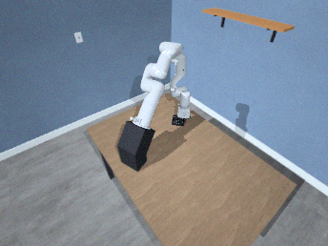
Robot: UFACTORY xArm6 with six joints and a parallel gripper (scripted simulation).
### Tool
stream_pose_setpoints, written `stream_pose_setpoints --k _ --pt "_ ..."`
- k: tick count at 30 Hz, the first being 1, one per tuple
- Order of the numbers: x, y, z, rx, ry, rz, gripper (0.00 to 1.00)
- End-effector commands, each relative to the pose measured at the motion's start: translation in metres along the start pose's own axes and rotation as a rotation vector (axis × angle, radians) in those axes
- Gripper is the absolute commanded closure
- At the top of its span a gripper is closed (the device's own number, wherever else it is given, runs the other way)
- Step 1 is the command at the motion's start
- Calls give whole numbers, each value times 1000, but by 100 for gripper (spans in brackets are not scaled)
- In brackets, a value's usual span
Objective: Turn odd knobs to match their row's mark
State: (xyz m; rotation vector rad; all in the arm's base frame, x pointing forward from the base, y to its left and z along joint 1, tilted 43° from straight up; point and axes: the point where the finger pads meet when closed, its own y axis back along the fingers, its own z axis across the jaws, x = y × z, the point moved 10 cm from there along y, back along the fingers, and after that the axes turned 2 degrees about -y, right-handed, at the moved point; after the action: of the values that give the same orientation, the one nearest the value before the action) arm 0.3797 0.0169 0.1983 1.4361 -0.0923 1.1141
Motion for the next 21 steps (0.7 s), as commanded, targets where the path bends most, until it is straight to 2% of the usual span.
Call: stream_pose_setpoints --k 1,21 --pt "0 0 0 -1 0 1 81" --pt "0 3 0 0 0 1 81"
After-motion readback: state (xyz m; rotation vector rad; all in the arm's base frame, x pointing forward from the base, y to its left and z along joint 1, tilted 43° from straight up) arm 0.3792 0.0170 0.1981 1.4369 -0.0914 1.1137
